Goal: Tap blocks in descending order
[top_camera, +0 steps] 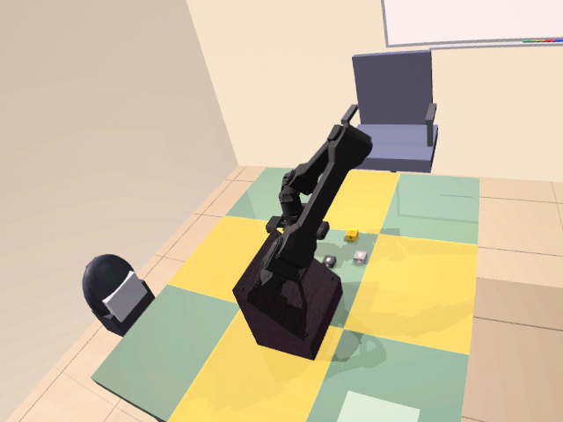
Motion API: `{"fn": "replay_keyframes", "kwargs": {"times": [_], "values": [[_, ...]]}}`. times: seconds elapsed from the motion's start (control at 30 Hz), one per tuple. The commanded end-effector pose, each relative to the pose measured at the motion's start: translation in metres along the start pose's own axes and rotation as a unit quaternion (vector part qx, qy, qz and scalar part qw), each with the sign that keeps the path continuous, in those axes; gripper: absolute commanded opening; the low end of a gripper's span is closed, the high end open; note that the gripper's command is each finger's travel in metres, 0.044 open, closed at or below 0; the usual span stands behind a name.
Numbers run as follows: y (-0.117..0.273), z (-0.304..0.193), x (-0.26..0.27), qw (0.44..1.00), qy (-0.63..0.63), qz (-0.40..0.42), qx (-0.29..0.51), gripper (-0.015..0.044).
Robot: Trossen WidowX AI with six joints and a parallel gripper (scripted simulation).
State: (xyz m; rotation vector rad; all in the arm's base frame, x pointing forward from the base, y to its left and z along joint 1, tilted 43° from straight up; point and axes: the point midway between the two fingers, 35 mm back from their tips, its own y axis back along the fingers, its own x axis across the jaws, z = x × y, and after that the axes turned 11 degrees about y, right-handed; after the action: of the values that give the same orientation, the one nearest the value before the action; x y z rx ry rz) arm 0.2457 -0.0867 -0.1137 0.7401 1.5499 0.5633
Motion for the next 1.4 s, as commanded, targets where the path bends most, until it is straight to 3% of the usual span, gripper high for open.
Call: {"fn": "replay_keyframes", "kwargs": {"times": [0.0, 0.13, 0.3, 0.5, 0.63, 0.9, 1.13, 1.3, 1.37], "values": [[0.020, 0.002, 0.001, 1.000, -0.002, 0.002, -0.004, 0.0020], [0.030, 0.003, 0.001, 1.000, -0.002, 0.003, -0.005, 0.0020], [0.099, 0.002, 0.001, 1.000, -0.002, 0.004, -0.005, 0.0020], [0.102, 0.002, -0.002, 1.000, -0.002, 0.005, -0.005, 0.0020], [0.103, 0.004, -0.058, 1.000, -0.005, 0.013, -0.006, 0.0020], [0.100, -0.031, -0.175, 1.000, -0.002, 0.000, -0.004, 0.0020], [0.098, -0.032, -0.177, 1.000, -0.001, -0.001, -0.003, 0.0020], [0.030, -0.031, -0.178, 1.000, -0.001, -0.002, -0.003, 0.0020], [0.019, -0.033, -0.178, 1.000, -0.001, -0.003, -0.003, 0.0020]]}}
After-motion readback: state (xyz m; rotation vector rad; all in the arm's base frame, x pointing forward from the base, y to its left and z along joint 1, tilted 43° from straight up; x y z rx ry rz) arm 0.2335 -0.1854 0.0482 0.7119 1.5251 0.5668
